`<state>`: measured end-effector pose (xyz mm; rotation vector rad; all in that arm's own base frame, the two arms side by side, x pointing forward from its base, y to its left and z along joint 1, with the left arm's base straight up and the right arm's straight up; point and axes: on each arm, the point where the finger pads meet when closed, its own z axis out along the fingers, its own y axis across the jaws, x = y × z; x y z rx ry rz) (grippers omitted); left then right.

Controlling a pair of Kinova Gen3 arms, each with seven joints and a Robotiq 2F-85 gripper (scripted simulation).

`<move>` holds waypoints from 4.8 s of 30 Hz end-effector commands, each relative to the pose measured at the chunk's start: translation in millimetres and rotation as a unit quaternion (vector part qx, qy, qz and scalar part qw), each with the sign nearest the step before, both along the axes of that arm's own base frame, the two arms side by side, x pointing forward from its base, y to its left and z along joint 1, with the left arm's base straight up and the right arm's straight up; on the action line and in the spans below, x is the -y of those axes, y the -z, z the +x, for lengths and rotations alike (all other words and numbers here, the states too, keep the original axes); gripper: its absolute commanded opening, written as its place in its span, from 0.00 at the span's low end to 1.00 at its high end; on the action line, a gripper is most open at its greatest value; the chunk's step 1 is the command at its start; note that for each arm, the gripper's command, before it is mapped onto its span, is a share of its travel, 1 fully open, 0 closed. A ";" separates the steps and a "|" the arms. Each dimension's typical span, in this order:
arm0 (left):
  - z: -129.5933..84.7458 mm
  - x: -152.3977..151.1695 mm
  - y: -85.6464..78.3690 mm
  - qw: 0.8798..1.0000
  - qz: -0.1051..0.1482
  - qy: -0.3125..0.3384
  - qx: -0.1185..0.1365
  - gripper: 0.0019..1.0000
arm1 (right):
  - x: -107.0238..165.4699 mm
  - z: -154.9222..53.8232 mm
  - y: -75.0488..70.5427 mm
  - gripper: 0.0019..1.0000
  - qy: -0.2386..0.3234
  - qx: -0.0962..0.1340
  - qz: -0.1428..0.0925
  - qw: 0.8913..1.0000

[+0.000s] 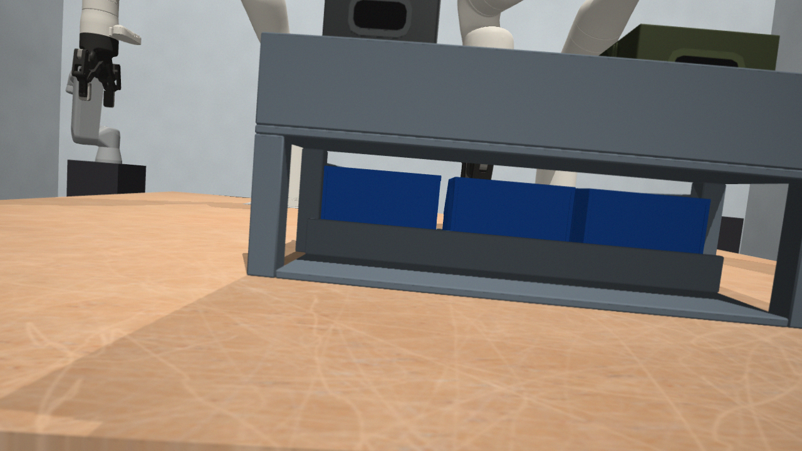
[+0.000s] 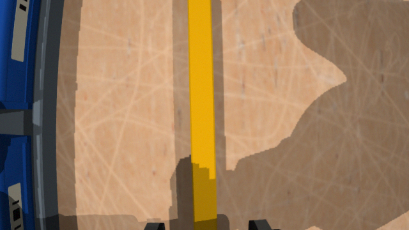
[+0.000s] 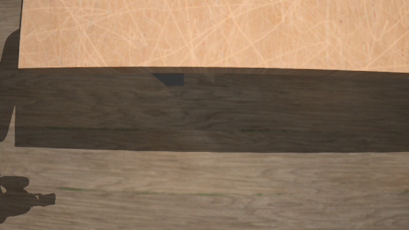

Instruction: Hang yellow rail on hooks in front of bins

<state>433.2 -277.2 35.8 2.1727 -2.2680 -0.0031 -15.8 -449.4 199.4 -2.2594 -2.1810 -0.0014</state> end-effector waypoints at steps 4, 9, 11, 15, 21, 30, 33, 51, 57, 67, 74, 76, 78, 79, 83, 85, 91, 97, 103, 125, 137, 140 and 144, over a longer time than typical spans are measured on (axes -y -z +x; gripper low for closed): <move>0.5 0.3 -0.9 1.000 0.000 0.000 0.001 0.43 | 0.3 0.0 -0.6 1.00 0.000 0.000 -0.001 1.000; 0.5 0.3 -0.9 1.000 0.000 0.000 0.001 0.43 | 0.3 0.0 -0.6 1.00 0.000 0.000 -0.001 1.000; 0.5 0.3 -0.9 1.000 0.000 0.000 0.001 0.43 | 0.3 0.0 -0.6 1.00 0.000 0.000 -0.001 1.000; 0.5 0.3 -0.9 1.000 0.000 0.000 0.001 0.43 | 0.3 0.0 -0.6 1.00 0.000 0.000 -0.001 1.000; 0.5 0.3 -0.9 1.000 0.000 0.000 0.001 0.43 | 0.3 0.0 -0.6 1.00 0.000 0.000 -0.001 1.000; 1.0 0.6 -0.9 1.000 0.000 0.000 0.001 0.43 | 0.3 0.0 -0.6 1.00 0.000 0.000 -0.001 1.000; 1.1 0.7 -0.9 1.000 0.000 0.000 0.001 0.43 | 0.3 0.0 -0.6 1.00 0.000 0.000 -0.001 1.000; 1.1 0.7 -0.9 1.000 0.000 0.000 0.001 0.43 | 0.3 0.0 -0.6 1.00 0.000 0.000 -0.001 1.000; 1.1 0.7 -0.9 1.000 0.000 0.000 0.001 0.43 | 0.3 0.0 -0.6 1.00 0.000 0.000 -0.001 1.000; 1.1 0.7 -0.9 1.000 0.000 0.000 0.001 0.43 | 0.3 0.0 -0.6 1.00 0.000 0.000 -0.001 1.000; 1.1 0.7 -0.9 1.000 0.000 0.000 0.001 0.43 | 0.3 0.0 -0.6 1.00 0.000 0.000 -0.001 1.000; 1.1 0.7 -0.9 1.000 0.000 0.000 0.001 0.43 | 0.3 0.0 -0.6 1.00 0.000 0.000 -0.001 1.000; 1.1 0.7 -0.8 1.000 0.000 0.000 0.001 0.43 | 0.3 0.0 -0.6 1.00 0.000 0.000 -0.001 1.000; 1.1 0.7 -0.7 1.000 0.000 0.000 0.001 0.43 | 0.3 0.0 -0.6 1.00 0.000 0.000 -0.001 1.000; 1.1 0.7 -0.2 1.000 0.000 0.000 0.001 0.43 | 0.3 0.0 -0.6 1.00 0.000 0.000 -0.001 1.000; 1.1 0.7 -0.2 1.000 0.000 0.000 0.001 0.43 | 0.3 0.0 -0.6 1.00 0.000 0.000 -0.001 1.000; 1.1 0.7 1.2 1.000 0.000 0.000 0.001 0.43 | 0.3 0.0 -0.6 1.00 0.000 0.000 -0.001 1.000; 1.1 0.7 3.3 1.000 0.000 0.000 0.001 0.43 | 0.3 0.0 -0.6 1.00 0.000 0.000 -0.001 1.000; 1.1 0.7 4.9 1.000 0.000 0.000 0.001 0.43 | 0.3 0.0 -0.6 1.00 0.000 0.000 -0.001 1.000; 1.1 0.7 11.8 1.000 0.000 0.000 0.001 0.43 | 0.3 0.0 -0.6 1.00 0.000 0.000 -0.001 1.000; 1.1 0.7 12.6 1.000 0.000 0.000 0.001 0.43 | 0.3 0.0 -0.6 1.00 0.000 0.000 -0.001 1.000; 1.1 0.7 12.6 1.000 0.000 0.000 0.001 0.43 | 0.3 0.0 -0.6 1.00 0.000 0.000 -0.001 1.000; 1.1 0.7 12.6 1.000 0.000 0.000 0.001 0.43 | 0.3 0.0 -0.6 1.00 0.000 0.000 -0.001 1.000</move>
